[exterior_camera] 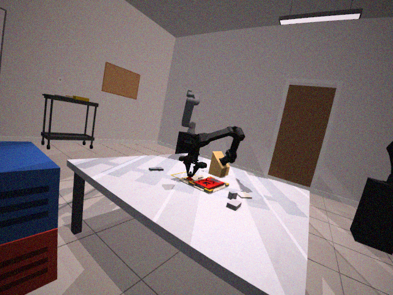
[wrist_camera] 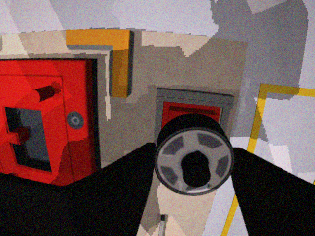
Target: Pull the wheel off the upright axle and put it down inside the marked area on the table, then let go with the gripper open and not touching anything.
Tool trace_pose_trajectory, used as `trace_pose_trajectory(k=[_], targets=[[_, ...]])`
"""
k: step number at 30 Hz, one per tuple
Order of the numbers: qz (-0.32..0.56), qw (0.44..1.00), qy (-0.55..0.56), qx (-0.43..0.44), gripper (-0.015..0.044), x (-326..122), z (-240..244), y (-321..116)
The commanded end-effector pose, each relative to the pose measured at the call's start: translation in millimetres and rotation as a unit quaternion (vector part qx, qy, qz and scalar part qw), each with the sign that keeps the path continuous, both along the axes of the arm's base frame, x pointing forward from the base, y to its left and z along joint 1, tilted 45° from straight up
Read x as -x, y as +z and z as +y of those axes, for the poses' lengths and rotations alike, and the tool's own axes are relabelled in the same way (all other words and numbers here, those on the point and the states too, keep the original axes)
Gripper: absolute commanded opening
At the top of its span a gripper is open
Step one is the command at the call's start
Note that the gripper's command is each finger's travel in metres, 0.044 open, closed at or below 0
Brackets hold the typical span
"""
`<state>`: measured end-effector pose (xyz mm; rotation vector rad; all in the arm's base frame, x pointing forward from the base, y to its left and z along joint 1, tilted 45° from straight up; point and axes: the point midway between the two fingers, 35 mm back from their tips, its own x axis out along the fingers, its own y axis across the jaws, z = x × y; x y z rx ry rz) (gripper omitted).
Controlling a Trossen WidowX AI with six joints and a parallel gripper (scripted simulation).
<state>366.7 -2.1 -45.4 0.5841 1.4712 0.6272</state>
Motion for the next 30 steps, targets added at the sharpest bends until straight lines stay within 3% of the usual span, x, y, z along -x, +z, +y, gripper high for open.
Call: trace_pose_trajectory(k=[1,30], targets=[[-0.005,1.000,0.001,0.002,0.0000,-1.8,-2.3,2.8],[-0.004,1.000,-0.001,0.002,0.0000,-1.9,-9.1,9.4]])
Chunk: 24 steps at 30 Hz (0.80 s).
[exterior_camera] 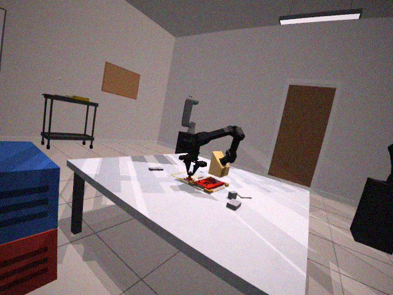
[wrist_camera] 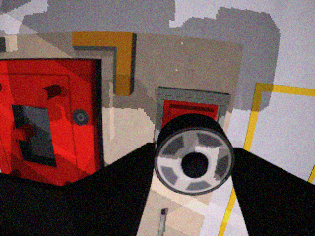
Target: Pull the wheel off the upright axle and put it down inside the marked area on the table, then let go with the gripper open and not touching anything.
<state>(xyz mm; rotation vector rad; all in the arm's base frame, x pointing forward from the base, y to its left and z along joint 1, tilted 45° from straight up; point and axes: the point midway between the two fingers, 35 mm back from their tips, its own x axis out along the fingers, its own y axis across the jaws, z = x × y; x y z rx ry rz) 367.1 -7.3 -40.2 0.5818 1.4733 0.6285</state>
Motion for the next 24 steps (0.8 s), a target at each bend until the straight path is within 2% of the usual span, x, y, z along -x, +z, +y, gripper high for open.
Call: trace_pose_trajectory(k=[1,24], targets=[[-0.005,1.000,-0.002,0.001,0.0000,-1.5,-4.2,4.4],[-0.005,1.000,-0.003,0.001,0.0000,-1.3,-9.6,9.8]])
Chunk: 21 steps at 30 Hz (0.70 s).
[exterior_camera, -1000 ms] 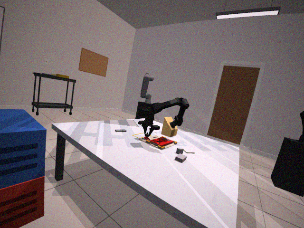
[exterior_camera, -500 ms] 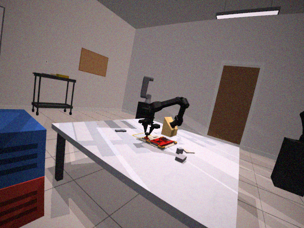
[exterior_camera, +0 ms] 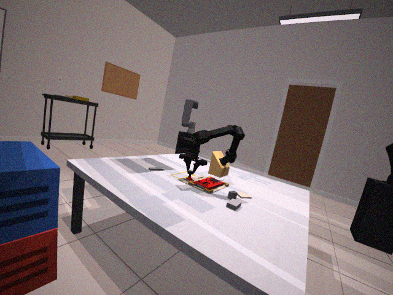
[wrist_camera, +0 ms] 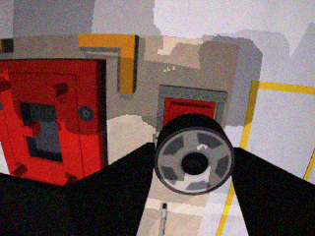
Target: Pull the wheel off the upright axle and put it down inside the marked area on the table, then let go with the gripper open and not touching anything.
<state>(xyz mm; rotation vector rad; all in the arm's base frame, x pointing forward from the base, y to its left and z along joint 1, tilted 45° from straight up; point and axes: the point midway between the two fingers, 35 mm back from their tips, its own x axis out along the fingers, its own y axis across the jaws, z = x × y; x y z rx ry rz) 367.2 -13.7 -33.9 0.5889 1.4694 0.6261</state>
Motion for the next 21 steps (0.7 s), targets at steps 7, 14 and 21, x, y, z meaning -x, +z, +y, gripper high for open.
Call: trace_pose_trajectory(k=[7,14,21], targets=[[-0.004,1.000,0.000,0.003,0.0000,-1.2,-4.8,5.1],[-0.004,1.000,-0.001,0.003,0.0000,-1.1,-6.4,6.7],[-0.004,1.000,-0.001,0.002,0.0000,-1.0,-8.0,8.4]])
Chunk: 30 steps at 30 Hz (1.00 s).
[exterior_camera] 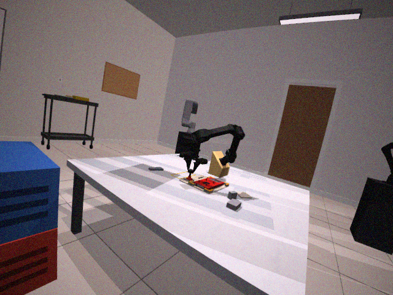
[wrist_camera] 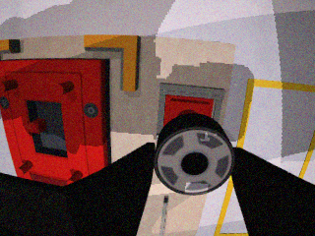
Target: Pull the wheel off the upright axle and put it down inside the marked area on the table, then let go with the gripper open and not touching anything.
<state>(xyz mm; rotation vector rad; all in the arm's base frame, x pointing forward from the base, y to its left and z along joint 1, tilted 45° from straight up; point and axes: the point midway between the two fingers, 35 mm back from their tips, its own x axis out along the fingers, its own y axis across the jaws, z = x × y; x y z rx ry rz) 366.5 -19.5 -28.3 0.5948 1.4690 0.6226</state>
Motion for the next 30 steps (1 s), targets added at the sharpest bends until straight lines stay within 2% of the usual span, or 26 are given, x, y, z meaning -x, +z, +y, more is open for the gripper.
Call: trace_pose_trajectory(k=[1,22,30], targets=[[-0.005,1.000,0.001,0.003,0.0000,-2,-2,3],[-0.005,1.000,0.000,0.003,0.0000,-1,-8,8],[-0.005,1.000,0.000,0.004,0.0000,4,-31,32]])
